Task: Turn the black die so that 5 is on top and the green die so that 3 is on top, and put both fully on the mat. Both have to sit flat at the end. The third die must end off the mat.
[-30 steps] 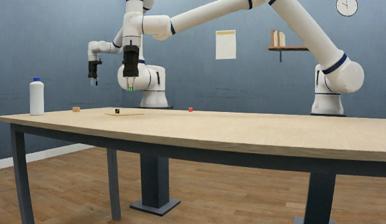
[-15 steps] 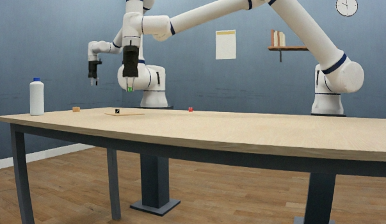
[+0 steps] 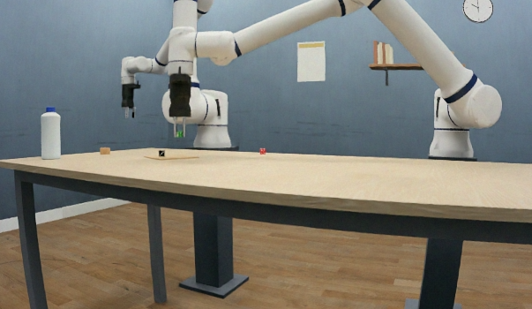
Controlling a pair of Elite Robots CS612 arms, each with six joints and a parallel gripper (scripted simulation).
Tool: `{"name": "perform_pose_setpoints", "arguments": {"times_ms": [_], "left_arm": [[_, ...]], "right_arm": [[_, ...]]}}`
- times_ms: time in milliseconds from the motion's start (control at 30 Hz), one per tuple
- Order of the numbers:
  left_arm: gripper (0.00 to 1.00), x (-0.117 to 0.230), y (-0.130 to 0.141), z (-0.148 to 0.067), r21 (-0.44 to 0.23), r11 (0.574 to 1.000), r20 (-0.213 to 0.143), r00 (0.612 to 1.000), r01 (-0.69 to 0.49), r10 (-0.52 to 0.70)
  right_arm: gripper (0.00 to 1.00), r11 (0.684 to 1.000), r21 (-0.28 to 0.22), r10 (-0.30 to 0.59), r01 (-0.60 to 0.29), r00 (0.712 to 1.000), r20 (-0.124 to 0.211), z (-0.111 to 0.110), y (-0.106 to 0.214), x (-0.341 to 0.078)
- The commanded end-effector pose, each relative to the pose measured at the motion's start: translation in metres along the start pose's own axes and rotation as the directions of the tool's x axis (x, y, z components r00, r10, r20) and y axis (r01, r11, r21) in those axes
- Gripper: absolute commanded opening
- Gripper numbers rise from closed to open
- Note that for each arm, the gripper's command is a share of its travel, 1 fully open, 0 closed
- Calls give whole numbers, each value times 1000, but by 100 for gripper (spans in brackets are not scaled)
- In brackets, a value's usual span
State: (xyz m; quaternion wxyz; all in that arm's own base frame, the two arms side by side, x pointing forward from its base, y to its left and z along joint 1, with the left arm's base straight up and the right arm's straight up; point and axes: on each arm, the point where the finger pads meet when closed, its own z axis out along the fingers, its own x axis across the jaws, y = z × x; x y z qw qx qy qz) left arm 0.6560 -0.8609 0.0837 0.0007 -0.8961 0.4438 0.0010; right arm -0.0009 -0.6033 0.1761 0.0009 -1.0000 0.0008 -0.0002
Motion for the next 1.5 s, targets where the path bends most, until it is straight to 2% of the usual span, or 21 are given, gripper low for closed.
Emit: {"name": "perform_pose_setpoints", "arguments": {"times_ms": [0,433,1467], "left_arm": [[40,1,0,22,0,1000,-2,1000,0,0],[40,1,0,55,0,1000,-2,1000,0,0],[40,1,0,56,0,1000,-2,1000,0,0]], "right_arm": [[100,1000,-2,0,0,1000,0,-1,1,0],[100,1000,-2,0,0,1000,0,-1,1,0],[100,1000,-2,0,0,1000,0,-1,1,0]]}}
